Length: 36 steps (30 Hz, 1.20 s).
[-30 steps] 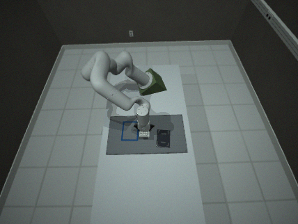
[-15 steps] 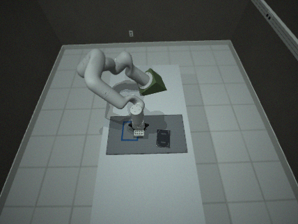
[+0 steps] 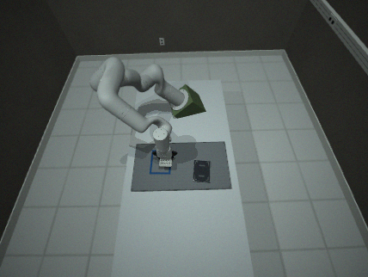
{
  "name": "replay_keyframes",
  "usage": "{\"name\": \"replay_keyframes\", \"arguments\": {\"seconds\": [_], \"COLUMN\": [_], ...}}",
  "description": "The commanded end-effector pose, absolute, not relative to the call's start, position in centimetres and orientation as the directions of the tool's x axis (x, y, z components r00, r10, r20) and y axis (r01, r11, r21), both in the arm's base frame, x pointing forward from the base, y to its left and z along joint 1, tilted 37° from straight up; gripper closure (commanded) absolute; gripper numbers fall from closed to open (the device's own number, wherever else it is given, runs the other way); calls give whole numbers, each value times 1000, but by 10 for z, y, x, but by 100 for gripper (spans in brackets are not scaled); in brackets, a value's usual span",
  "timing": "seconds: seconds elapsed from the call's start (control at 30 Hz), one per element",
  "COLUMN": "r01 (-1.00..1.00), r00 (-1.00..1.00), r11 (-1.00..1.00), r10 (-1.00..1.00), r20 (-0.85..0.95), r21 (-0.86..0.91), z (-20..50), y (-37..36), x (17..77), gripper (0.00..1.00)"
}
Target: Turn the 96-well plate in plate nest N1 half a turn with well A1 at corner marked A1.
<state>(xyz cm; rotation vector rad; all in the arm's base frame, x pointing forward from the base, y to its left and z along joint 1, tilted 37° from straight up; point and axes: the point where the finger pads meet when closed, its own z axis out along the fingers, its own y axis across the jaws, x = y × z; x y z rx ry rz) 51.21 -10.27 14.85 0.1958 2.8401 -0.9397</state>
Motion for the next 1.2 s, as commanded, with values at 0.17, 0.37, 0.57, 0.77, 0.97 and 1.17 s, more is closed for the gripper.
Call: {"name": "replay_keyframes", "arguments": {"seconds": [0.17, 0.37, 0.57, 0.77, 0.97, 1.17], "r01": [169, 169, 169, 169, 169, 169], "r00": [-981, -981, -981, -981, -981, -981], "r11": [797, 797, 797, 797, 797, 797], "r10": [77, 77, 77, 77, 77, 77], "r20": [-180, -180, -180, -180, -180, -180], "r21": [-580, -580, -580, -580, -580, -580], "z": [162, 171, 174, 174, 174, 174], "y": [-120, -136, -140, -140, -140, -140], "x": [505, 497, 495, 495, 495, 495], "gripper": [100, 100, 100, 100, 100, 100]}}
